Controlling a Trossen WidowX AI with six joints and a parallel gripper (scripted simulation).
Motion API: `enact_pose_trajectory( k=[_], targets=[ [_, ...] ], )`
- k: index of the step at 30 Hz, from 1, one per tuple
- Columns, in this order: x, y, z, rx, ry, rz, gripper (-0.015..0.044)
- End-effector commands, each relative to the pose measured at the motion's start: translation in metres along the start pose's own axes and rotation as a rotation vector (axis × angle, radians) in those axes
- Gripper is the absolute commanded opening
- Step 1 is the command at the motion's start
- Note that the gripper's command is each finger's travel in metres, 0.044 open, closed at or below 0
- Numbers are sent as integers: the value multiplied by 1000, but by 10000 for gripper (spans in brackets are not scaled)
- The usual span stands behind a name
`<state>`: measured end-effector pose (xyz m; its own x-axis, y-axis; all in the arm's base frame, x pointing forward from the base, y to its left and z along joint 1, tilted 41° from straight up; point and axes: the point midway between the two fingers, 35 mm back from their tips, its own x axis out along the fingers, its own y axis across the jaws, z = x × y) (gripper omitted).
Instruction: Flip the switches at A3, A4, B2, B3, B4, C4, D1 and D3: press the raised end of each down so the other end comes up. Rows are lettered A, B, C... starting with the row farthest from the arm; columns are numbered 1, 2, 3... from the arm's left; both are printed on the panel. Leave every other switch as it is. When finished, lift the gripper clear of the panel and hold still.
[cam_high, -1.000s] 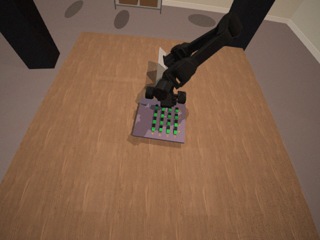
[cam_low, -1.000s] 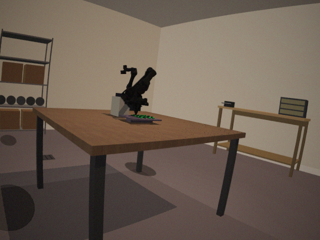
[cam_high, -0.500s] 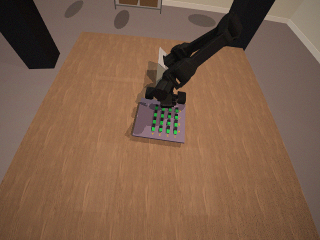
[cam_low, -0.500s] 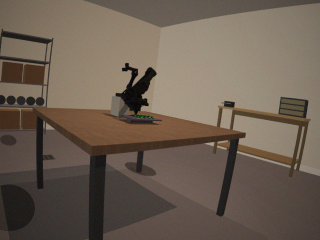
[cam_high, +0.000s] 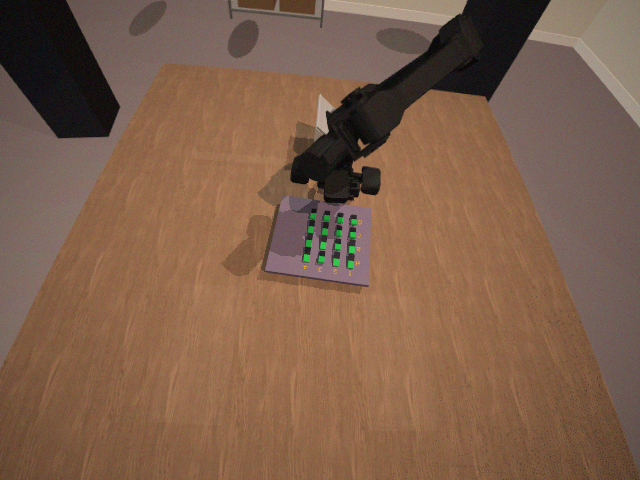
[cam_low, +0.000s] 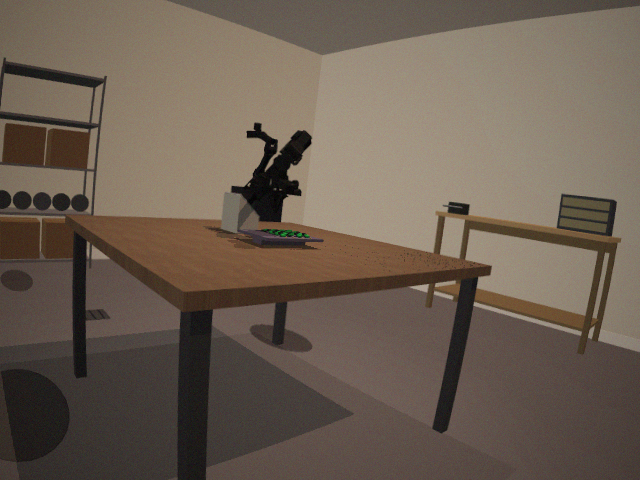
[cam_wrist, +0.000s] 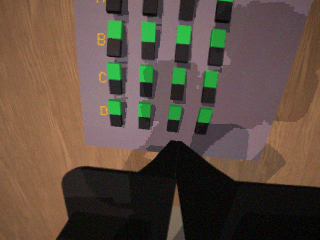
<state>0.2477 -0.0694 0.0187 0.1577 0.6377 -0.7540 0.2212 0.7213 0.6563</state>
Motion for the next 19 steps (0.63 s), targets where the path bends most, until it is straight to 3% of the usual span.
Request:
enact_pose_trajectory(
  k=[1,5,19],
  targets=[
    [-4,7,30,-8,-1,-3,0],
    [-6,16,59,-9,-2,-1,0],
    [-6,16,59,-9,-2,-1,0]
  ],
)
